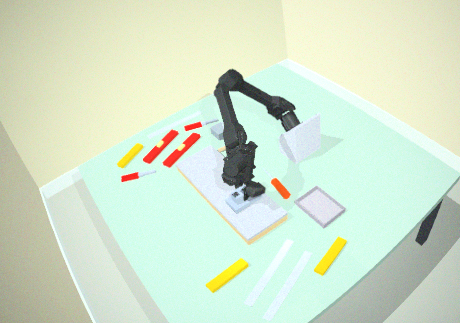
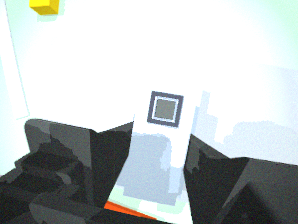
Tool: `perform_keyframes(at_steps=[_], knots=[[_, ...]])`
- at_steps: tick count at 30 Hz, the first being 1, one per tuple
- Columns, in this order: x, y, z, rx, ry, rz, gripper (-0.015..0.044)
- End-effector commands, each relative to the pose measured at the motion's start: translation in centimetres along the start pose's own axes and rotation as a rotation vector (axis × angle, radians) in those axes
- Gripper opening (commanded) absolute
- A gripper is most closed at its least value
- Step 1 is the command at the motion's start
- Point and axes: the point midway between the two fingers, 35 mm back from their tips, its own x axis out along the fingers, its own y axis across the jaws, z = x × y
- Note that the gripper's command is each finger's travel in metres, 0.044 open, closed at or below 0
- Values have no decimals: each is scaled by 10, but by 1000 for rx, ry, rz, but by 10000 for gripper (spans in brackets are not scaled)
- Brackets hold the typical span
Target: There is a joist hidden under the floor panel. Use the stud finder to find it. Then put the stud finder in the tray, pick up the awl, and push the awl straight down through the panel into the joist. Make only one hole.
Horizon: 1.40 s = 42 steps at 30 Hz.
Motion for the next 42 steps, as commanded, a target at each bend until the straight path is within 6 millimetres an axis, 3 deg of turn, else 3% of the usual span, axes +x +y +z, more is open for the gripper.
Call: perform_keyframes(at_steps=[1, 42], knots=[[0, -8, -1, -2, 0, -8, 0], [0, -68, -1, -4, 1, -11, 0]])
